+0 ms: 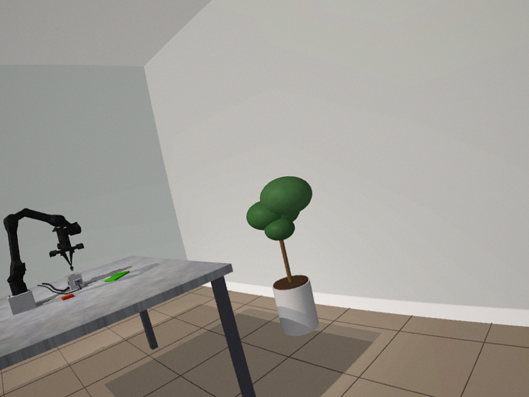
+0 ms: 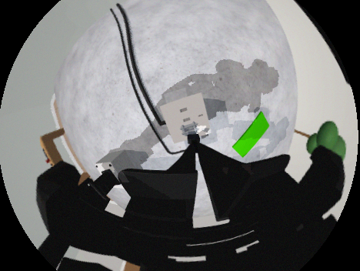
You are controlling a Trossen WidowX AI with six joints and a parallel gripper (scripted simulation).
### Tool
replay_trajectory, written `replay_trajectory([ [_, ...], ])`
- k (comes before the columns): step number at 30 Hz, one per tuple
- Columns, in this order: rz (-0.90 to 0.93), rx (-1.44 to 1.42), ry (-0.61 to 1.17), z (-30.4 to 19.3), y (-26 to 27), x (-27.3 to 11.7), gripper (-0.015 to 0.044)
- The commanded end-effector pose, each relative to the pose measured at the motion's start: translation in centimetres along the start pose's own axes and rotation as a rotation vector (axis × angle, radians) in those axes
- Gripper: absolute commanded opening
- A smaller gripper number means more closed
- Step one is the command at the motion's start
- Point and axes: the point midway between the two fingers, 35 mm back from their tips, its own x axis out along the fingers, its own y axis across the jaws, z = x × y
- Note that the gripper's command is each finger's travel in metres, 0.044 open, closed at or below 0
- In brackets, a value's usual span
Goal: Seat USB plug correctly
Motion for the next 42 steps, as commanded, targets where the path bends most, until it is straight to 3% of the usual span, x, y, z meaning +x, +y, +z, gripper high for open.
replay_trajectory([
  [1, 0.0, 0.093, 0.0, 0.0, 0.01, 0.05, 0.0],
  [42, 0.0, 1.166, 0.001, 0.0, 0.0, 0.05, 0.0],
])
